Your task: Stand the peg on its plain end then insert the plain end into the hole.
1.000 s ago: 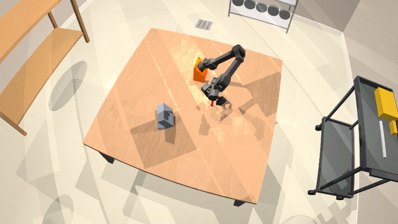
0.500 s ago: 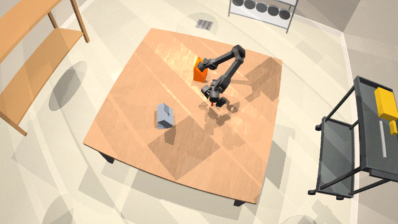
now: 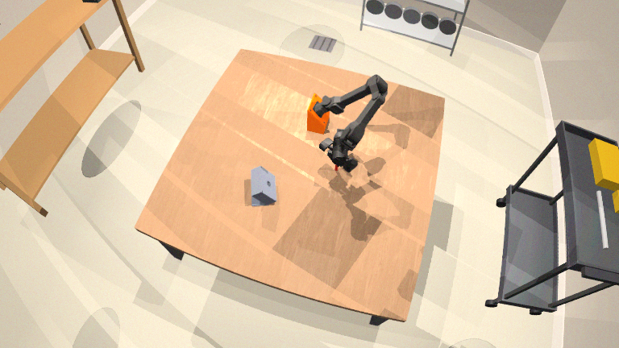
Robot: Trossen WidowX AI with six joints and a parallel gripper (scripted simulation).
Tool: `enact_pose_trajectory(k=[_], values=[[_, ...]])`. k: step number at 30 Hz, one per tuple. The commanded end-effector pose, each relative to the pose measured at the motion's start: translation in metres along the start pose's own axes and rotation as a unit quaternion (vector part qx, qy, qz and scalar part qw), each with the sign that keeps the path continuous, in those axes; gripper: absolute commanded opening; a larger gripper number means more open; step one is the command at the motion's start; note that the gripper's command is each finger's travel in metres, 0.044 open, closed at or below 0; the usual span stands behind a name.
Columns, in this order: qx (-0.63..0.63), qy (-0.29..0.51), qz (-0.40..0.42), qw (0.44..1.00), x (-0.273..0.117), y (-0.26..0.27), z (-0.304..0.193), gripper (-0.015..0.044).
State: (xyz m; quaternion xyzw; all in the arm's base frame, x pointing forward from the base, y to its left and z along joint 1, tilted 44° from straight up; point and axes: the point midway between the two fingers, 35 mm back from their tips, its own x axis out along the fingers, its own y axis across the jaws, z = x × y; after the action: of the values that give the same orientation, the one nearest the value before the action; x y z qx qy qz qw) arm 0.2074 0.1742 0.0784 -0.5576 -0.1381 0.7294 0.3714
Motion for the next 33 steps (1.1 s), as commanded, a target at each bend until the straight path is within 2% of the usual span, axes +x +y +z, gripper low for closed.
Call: enact_pose_trajectory(k=[1,8,33], values=[[-0.001,0.0,0.0,1.0,0.0,0.0,0.0,0.0052],[-0.001,0.0,0.0,1.0,-0.001,0.0,0.0,0.0],[0.002,0.002,0.006,1.0,-0.079,0.002,-0.007,0.0]])
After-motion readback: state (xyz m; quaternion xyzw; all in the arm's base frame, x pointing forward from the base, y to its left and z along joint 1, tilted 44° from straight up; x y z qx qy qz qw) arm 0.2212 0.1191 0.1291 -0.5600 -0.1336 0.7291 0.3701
